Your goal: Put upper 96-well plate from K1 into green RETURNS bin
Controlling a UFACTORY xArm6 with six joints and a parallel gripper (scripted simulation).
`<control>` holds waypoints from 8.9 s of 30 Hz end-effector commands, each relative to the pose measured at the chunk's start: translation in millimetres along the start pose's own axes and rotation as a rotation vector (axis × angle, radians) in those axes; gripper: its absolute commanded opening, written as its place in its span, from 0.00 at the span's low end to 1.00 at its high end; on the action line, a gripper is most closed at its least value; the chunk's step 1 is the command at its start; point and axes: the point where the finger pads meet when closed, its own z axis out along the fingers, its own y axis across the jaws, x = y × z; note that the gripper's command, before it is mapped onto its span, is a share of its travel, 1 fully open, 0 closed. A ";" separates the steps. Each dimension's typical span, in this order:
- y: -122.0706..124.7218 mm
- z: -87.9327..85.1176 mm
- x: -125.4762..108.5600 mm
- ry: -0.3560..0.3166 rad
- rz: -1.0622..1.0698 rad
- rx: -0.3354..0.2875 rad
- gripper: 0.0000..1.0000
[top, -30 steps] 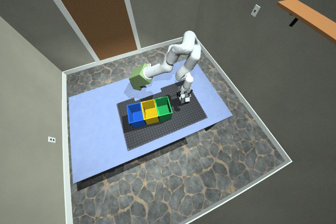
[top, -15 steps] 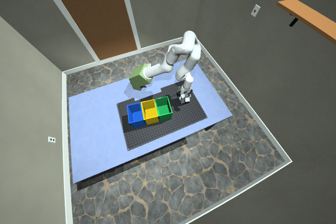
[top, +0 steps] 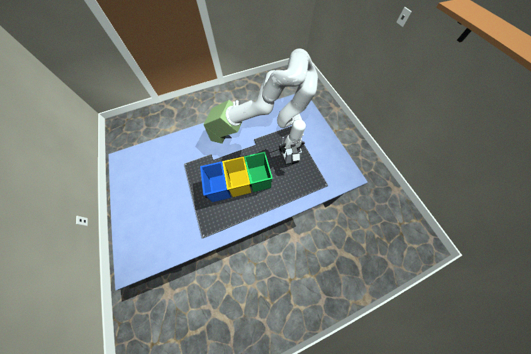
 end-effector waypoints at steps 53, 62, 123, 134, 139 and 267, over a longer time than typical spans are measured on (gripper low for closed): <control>-1.8 19.9 0.2 -0.012 0.000 0.081 1.00; -2.1 19.7 0.4 -0.011 0.000 0.083 1.00; -2.1 19.1 0.4 -0.011 0.000 0.083 0.00; -2.1 19.0 0.4 -0.011 0.000 0.083 0.00; -2.1 19.0 0.4 -0.011 0.000 0.083 0.00; 7.5 -99.0 2.0 -0.011 -0.001 0.082 0.00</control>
